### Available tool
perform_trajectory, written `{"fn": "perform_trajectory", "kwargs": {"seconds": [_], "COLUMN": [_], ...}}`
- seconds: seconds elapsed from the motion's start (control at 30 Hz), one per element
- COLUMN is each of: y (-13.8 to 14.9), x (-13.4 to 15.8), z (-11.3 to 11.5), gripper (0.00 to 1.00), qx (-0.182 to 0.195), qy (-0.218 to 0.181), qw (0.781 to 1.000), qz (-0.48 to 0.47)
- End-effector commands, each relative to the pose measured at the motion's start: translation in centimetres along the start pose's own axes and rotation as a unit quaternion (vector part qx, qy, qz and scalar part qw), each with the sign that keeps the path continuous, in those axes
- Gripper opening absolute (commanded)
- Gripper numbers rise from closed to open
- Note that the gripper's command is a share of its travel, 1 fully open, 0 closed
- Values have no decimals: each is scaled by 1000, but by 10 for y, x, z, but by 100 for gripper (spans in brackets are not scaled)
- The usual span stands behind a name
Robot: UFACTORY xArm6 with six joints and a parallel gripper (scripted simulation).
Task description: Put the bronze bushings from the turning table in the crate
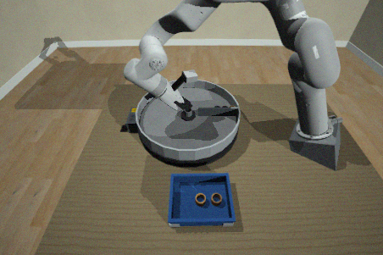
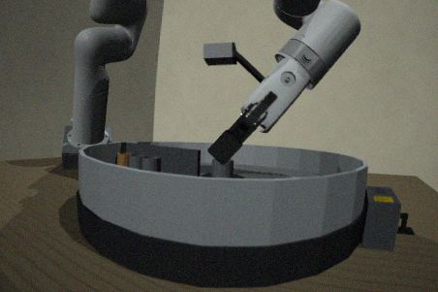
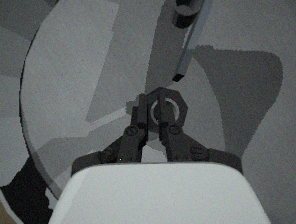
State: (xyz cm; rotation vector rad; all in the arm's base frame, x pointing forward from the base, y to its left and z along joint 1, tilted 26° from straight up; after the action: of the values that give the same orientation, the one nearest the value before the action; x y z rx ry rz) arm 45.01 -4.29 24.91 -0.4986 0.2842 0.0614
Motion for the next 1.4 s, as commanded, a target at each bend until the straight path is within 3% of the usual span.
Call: {"fn": "perform_trajectory", "kwargs": {"seconds": [0.0,0.23,0.7,1.37], "y": [-1,-1,-8,-8], "x": [0,-1,-27,-27], "z": [2,3,35,35], "gripper": [12,12,12,12], "qx": [0,0,0,0], "qy": [-2,-2,-2,-2], "qw": [1000,1000,1000,1000], "qz": [-1,-1,-1,-1]}}
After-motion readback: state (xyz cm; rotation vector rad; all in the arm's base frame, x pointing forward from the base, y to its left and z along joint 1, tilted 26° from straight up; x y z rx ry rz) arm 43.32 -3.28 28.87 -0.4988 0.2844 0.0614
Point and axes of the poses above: the point where the finger pads meet when closed, its own z axis back along the fingers, its own y axis across the jaws, x = y × z, the point moved 2 cm from there along z, back along the fingers, and after that the axes turned 15 degrees about -z, right-handed, at the moved point
